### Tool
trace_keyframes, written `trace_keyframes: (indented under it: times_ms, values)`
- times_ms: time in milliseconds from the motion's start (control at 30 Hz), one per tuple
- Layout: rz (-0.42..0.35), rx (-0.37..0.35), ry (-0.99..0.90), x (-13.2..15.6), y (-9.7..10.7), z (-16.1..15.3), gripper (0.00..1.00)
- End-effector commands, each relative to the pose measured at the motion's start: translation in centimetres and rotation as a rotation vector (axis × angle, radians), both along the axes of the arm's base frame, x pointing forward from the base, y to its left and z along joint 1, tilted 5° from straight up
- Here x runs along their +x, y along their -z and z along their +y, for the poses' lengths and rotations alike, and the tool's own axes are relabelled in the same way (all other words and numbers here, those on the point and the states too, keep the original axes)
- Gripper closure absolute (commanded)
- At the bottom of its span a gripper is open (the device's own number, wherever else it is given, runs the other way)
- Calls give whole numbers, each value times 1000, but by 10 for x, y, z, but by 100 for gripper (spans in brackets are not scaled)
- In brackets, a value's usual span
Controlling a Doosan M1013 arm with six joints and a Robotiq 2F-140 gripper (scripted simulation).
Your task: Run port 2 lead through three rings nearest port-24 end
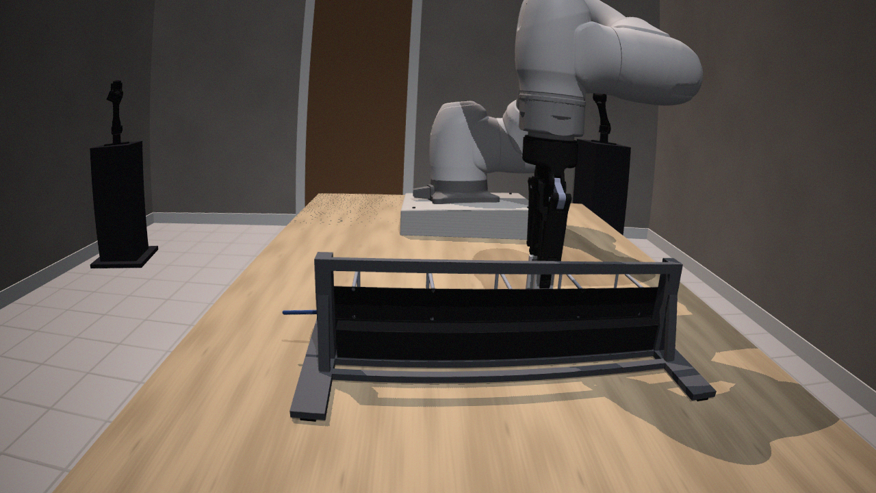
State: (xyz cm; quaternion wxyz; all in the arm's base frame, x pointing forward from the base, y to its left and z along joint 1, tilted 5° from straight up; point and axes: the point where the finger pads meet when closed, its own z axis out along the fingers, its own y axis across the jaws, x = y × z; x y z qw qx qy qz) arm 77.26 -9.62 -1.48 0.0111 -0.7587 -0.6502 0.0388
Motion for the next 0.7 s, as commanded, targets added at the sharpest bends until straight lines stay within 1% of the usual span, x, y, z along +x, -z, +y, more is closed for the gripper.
trace_keyframes:
  times_ms: [0,67,233,567,633,667]
  values:
    - [0,0,0,0,-3,0,80]
    - [0,0,0,0,-3,0,80]
    - [0,0,0,1,-12,1,80]
    - [0,0,0,3,-45,2,80]
    - [0,0,0,3,-45,2,80]
    - [0,0,0,4,-49,2,80]
